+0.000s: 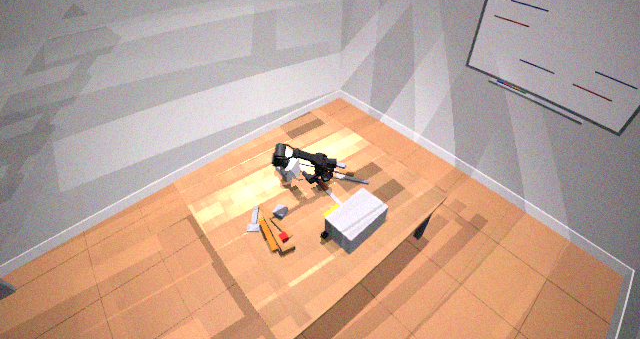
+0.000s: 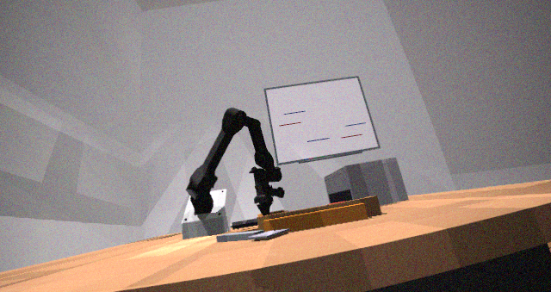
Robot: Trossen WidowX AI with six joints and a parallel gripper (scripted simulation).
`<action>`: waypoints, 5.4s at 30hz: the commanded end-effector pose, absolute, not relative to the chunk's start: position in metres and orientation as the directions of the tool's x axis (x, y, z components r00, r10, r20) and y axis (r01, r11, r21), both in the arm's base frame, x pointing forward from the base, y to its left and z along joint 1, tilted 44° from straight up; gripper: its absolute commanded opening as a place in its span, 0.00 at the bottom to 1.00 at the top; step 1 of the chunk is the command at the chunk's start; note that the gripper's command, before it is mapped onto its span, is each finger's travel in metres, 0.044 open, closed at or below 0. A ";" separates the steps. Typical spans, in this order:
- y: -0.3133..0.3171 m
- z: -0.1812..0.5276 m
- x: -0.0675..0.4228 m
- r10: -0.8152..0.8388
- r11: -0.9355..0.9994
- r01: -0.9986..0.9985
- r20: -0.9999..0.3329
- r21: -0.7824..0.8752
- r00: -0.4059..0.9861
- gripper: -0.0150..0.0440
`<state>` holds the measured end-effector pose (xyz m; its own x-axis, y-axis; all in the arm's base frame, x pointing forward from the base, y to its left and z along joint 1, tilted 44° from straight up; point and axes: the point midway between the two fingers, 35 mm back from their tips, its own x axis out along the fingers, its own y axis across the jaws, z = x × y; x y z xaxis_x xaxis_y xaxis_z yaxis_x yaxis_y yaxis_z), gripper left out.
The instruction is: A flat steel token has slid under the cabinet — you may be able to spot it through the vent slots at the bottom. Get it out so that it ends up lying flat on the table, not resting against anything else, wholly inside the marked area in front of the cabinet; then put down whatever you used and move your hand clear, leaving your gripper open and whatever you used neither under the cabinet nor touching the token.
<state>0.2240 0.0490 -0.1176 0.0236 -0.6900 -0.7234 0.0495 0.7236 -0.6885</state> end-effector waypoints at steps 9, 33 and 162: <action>0.050 -0.117 0.224 -0.688 0.724 -0.047 -0.725 -0.688 0.021 0.25; 0.051 -0.117 0.224 -0.689 0.701 -0.237 -0.725 -0.673 0.019 0.25; -0.005 -0.062 0.262 -0.694 0.564 -0.610 -0.720 -0.557 0.017 0.25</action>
